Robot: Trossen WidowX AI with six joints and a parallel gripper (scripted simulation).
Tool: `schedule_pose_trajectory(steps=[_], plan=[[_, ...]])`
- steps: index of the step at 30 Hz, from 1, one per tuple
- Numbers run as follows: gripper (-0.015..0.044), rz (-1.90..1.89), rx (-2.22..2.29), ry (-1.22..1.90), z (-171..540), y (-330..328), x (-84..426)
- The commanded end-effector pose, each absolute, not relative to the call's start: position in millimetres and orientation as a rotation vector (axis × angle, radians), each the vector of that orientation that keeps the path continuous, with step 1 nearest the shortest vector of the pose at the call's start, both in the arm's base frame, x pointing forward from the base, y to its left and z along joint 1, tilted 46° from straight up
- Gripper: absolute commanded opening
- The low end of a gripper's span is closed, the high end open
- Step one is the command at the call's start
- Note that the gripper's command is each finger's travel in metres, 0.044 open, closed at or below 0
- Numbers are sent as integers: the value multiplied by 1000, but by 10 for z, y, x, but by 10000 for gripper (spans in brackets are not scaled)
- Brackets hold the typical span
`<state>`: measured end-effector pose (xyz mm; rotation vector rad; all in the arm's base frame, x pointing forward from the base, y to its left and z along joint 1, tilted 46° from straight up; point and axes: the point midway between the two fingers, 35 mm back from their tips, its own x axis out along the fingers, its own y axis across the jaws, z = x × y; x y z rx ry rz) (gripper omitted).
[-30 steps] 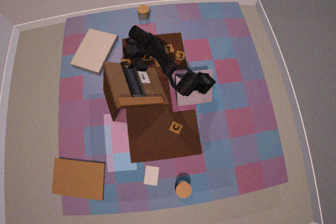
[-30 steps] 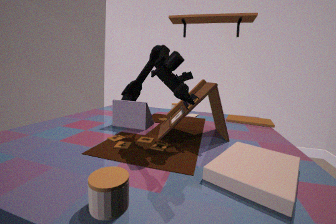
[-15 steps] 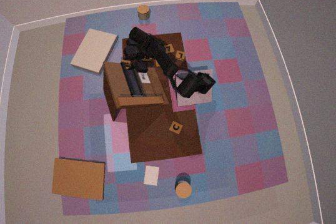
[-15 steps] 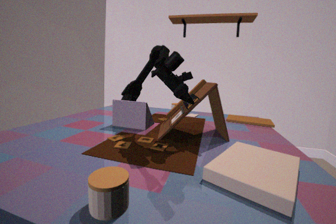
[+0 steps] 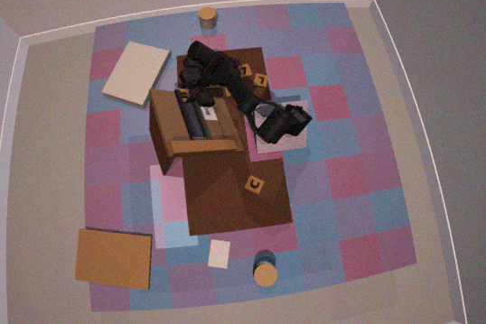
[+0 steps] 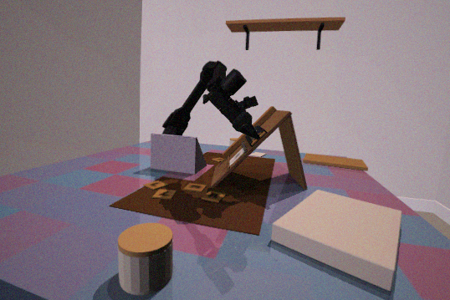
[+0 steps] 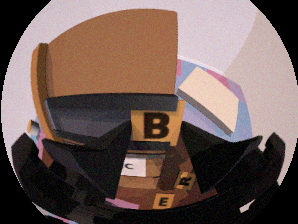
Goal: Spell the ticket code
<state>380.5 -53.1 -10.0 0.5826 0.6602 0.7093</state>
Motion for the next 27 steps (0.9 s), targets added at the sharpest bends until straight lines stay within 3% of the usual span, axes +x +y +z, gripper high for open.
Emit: schedule_pose_trajectory(steps=[1, 27], plan=[[0, 704, 586, 667, -101, -523, 3797], [0, 704, 588, 667, -1, -429, 3738]])
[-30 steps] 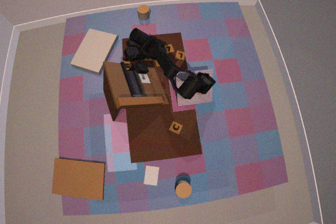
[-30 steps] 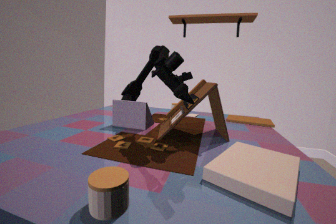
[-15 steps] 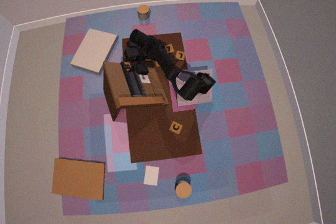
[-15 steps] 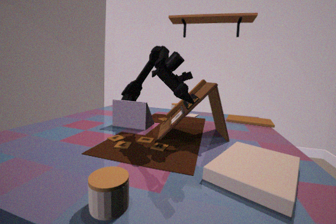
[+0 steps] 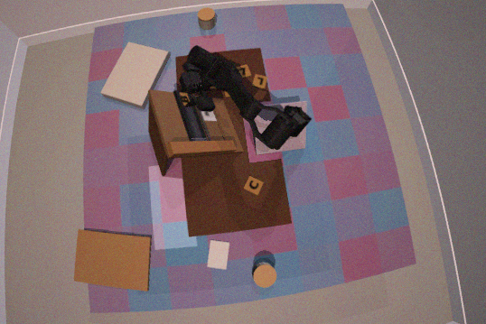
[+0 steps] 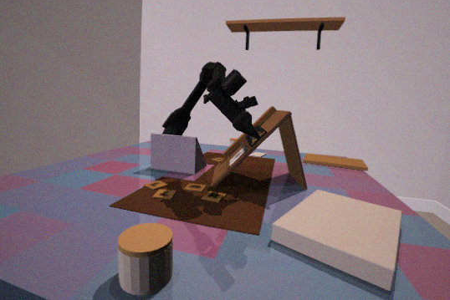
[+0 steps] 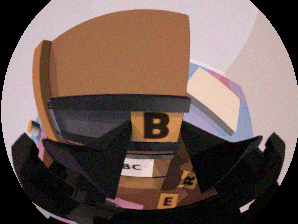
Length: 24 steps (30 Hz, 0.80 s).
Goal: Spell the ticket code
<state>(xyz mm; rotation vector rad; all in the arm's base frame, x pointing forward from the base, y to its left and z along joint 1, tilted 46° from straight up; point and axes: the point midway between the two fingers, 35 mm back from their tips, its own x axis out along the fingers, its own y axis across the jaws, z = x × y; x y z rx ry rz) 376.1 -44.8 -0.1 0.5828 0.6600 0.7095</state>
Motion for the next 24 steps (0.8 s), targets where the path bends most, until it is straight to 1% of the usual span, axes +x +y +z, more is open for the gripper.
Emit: schedule_pose_trajectory(steps=[1, 24], plan=[[0, 704, 588, 667, 2, -425, 3735], [0, 704, 589, 668, 89, -336, 3675]])
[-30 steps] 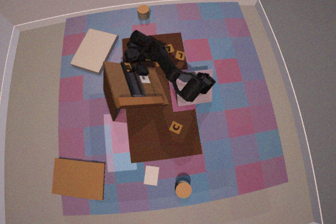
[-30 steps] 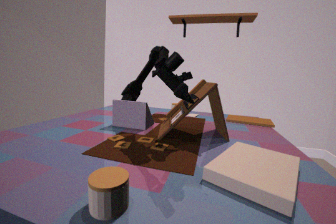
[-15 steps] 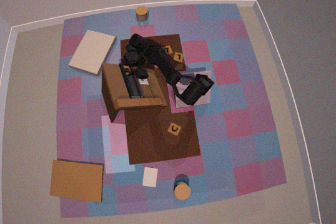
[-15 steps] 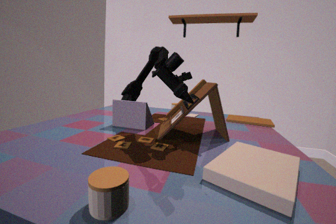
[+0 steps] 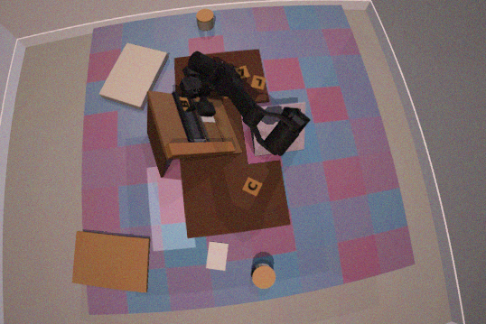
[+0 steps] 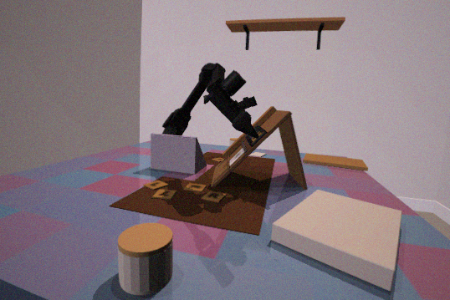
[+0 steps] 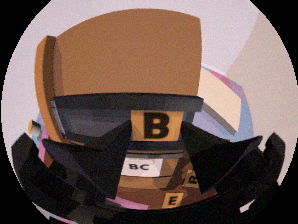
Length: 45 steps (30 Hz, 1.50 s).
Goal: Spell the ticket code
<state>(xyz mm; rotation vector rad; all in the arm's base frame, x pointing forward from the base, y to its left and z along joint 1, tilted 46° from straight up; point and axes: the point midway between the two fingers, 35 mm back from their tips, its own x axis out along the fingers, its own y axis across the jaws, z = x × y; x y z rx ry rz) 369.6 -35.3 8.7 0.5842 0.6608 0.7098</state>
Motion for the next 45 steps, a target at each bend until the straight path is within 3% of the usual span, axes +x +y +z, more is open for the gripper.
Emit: schedule_pose_trajectory(steps=[1, 45], plan=[[0, 704, 589, 668, 93, -332, 3673], [0, 705, 591, 668, 262, -177, 3579]])
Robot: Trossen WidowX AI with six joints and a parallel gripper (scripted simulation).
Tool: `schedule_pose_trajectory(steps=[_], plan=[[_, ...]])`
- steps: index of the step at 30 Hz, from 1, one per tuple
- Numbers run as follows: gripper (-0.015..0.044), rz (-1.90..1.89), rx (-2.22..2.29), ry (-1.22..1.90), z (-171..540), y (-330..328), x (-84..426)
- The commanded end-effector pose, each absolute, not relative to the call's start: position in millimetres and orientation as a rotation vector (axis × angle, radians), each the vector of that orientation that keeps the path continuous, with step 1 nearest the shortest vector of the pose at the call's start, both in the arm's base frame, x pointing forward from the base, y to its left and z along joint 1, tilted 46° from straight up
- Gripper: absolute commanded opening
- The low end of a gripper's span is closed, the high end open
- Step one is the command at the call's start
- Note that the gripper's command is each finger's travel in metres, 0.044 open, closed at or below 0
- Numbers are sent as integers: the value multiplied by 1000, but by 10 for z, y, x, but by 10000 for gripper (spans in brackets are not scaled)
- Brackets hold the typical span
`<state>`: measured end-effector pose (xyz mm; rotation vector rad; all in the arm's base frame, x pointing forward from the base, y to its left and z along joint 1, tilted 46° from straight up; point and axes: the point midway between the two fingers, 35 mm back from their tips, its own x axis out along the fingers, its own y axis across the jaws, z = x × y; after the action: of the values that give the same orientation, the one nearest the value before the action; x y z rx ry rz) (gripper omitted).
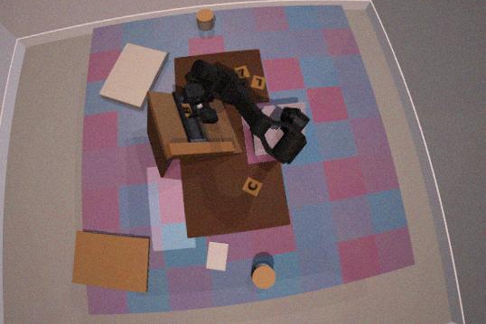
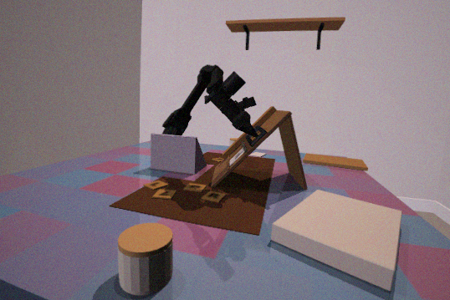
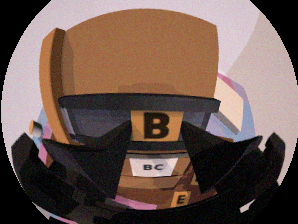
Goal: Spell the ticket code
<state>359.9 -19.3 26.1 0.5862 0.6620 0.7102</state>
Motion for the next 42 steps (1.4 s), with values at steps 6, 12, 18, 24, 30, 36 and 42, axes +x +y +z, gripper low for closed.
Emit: schedule_pose_trajectory(steps=[6, 12, 18, 24, 30, 36, 42], plan=[[0, 705, 591, 669, 285, -156, 3566], [0, 705, 591, 669, 307, -135, 3553], [0, 705, 591, 669, 330, -114, 3540], [0, 705, 592, 669, 353, -93, 3528], [0, 705, 592, 669, 375, -72, 3515], [0, 705, 592, 669, 398, -52, 3502], [0, 705, 592, 669, 421, -31, 3490]])
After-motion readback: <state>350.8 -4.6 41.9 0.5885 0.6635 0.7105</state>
